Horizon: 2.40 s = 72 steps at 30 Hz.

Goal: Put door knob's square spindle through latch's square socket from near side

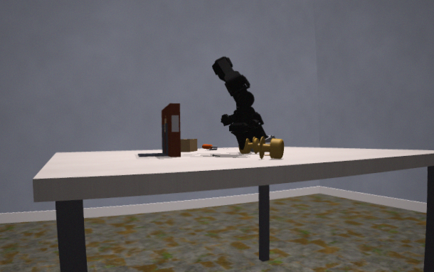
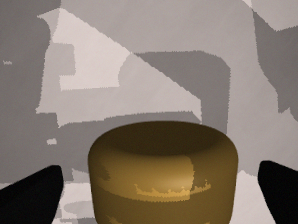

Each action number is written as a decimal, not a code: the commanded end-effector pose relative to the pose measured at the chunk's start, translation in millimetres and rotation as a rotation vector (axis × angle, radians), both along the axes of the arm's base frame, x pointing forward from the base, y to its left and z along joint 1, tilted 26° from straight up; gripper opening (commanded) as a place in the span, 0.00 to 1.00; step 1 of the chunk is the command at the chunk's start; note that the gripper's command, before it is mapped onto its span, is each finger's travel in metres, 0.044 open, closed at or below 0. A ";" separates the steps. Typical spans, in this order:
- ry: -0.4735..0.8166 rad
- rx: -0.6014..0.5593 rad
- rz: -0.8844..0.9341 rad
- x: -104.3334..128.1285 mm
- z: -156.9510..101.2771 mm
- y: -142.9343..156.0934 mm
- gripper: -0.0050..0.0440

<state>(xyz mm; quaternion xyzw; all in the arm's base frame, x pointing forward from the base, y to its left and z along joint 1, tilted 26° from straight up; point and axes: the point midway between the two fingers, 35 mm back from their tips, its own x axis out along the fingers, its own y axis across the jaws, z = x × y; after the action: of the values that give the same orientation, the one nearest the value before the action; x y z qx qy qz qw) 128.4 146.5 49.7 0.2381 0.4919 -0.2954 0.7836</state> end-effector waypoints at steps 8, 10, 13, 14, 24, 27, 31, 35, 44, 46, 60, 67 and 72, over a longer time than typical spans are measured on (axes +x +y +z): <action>0.000 0.000 0.000 -13.7 29.7 4.2 1.00; 0.000 0.000 0.000 -16.7 36.3 5.2 1.00; 0.000 0.000 0.000 -19.0 41.5 5.9 1.00; 0.000 0.000 0.000 -21.7 47.3 6.9 1.00; 0.000 0.000 0.000 -33.1 72.0 10.7 1.00; 0.000 -0.006 0.005 -31.5 68.5 9.1 1.00; -0.007 0.000 0.009 -31.8 68.5 8.8 1.00; -0.147 0.136 0.084 -35.6 68.9 4.9 1.00; -0.245 0.258 0.132 -37.9 68.3 2.8 1.00; -0.245 0.258 0.132 -37.8 68.4 3.0 1.00; -0.245 0.258 0.132 -30.5 52.5 1.2 1.00; -0.245 0.258 0.132 -27.4 45.7 0.0 1.00; -0.245 0.258 0.132 -24.5 38.9 -1.1 1.00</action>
<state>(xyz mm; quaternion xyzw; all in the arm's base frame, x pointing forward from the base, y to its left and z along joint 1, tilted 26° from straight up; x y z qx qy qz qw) 102.3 148.0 95.0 0.3432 0.4399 -0.1449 0.8171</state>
